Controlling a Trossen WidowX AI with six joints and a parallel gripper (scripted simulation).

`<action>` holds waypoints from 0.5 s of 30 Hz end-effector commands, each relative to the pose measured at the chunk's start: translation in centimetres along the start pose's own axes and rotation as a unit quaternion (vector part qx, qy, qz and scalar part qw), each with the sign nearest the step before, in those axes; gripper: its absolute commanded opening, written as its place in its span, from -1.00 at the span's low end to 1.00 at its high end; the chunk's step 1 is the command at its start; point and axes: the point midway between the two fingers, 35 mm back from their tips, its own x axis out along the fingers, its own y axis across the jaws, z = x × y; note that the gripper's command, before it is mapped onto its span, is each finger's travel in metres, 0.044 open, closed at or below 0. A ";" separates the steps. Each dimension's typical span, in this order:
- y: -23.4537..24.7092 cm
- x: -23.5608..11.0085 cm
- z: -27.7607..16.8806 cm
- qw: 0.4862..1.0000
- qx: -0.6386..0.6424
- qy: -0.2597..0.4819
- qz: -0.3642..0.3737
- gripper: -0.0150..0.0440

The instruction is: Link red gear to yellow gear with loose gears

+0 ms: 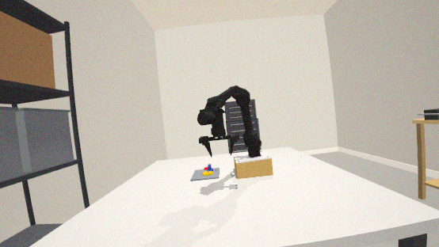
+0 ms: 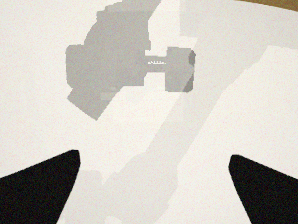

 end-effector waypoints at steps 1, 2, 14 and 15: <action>0.0 0.0 0.0 1.000 0.001 -0.002 0.000 1.00; 0.0 0.0 0.0 1.000 0.001 -0.002 0.000 1.00; 0.0 0.0 0.0 1.000 0.001 -0.002 0.000 1.00; 0.0 0.0 0.0 1.000 0.001 -0.002 0.000 1.00</action>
